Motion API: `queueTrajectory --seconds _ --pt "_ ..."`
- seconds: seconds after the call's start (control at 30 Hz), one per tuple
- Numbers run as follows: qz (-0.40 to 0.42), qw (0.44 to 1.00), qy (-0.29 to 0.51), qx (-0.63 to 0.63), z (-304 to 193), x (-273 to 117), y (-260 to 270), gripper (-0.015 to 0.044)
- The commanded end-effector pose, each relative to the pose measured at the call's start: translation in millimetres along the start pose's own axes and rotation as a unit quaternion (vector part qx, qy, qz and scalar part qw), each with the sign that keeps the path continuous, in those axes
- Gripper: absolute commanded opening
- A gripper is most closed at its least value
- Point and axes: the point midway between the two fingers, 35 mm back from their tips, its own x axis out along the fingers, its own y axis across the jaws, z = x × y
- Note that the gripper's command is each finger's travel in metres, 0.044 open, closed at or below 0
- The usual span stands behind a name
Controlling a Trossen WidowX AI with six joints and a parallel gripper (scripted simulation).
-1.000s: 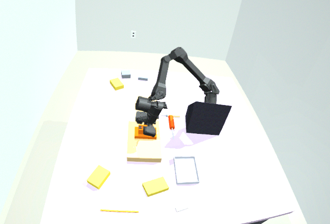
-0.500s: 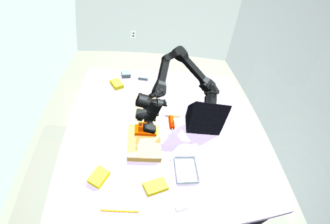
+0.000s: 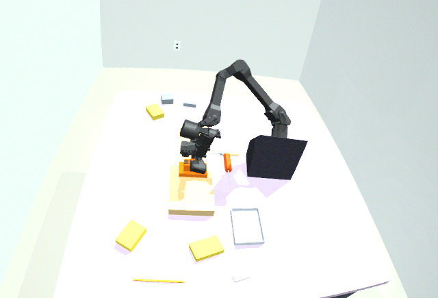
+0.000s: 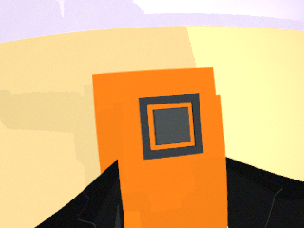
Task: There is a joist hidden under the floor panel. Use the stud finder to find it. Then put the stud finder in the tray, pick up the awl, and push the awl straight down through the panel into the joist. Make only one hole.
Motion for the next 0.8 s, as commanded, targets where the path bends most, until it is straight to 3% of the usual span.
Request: queueTrajectory --seconds 0.0,0.77 --pt "-0.001 1.000 0.001 -0.002 -1.8 0.1 -6.6 0.0000" --pt "-0.001 1.000 0.001 -0.002 -1.7 0.4 -38.1 0.0000"
